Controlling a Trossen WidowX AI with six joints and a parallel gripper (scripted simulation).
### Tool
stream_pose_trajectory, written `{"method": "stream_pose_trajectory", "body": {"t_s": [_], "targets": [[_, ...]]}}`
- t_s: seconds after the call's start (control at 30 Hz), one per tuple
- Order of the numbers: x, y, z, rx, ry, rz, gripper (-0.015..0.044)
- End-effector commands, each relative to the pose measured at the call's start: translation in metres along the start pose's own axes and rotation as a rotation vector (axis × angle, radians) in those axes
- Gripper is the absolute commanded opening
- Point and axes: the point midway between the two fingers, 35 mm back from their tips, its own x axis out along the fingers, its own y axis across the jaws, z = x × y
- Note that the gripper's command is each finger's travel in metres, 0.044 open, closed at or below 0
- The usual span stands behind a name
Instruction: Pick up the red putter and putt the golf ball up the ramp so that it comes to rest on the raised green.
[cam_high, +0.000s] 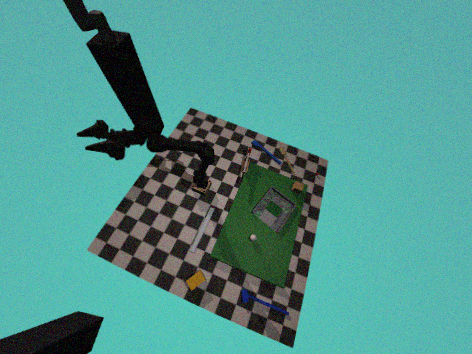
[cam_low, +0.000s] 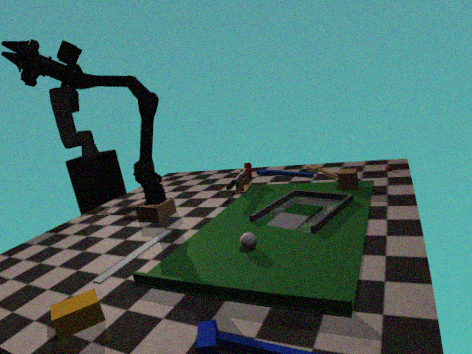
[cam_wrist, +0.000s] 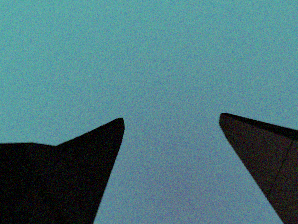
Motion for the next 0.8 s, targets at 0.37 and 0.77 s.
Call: {"method": "stream_pose_trajectory", "body": {"t_s": [0.37,0.77], "targets": [[0.016,-0.121,0.106,0.485,-0.305,-0.219,0.044],[-0.027,-0.263,0.174,0.878,-0.685,-0.374,0.044]]}}
